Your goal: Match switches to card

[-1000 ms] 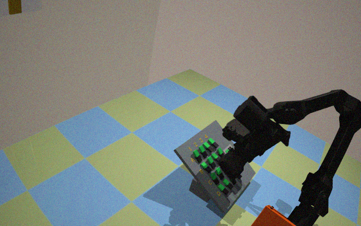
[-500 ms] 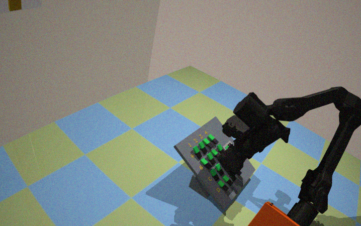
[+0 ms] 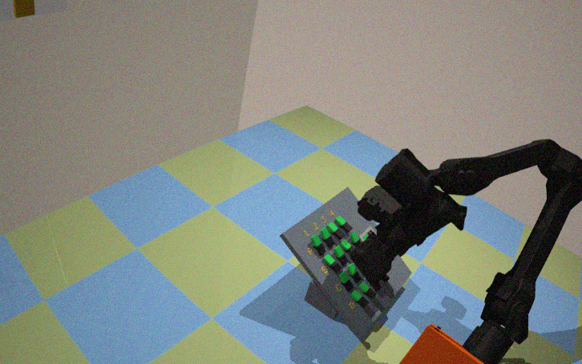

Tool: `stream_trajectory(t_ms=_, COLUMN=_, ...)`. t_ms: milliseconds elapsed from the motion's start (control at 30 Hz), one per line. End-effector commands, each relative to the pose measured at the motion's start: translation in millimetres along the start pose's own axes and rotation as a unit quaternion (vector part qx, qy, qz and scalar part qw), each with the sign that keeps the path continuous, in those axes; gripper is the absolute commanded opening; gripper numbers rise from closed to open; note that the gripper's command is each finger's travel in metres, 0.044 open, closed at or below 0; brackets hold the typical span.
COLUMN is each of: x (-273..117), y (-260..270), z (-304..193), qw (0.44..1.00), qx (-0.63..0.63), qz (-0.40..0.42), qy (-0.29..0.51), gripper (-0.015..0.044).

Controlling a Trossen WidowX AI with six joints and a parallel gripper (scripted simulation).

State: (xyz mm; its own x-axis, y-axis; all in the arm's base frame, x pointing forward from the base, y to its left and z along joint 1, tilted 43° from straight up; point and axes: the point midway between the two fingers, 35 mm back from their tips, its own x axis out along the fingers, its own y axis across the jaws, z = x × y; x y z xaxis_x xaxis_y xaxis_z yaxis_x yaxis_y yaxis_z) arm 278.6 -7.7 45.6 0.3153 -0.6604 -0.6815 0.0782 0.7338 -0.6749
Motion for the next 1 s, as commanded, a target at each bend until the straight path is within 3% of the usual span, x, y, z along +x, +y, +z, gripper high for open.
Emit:
stream_trajectory(t_ms=0, x=1.3, y=0.9, z=-1.6, qw=1.0, qx=-0.003, qz=0.002, qy=0.002, gripper=0.0)
stream_trajectory(t_ms=967, x=1.9, y=0.3, z=0.4, qw=1.0, qx=0.0, qz=0.0, qy=0.0, gripper=0.0)
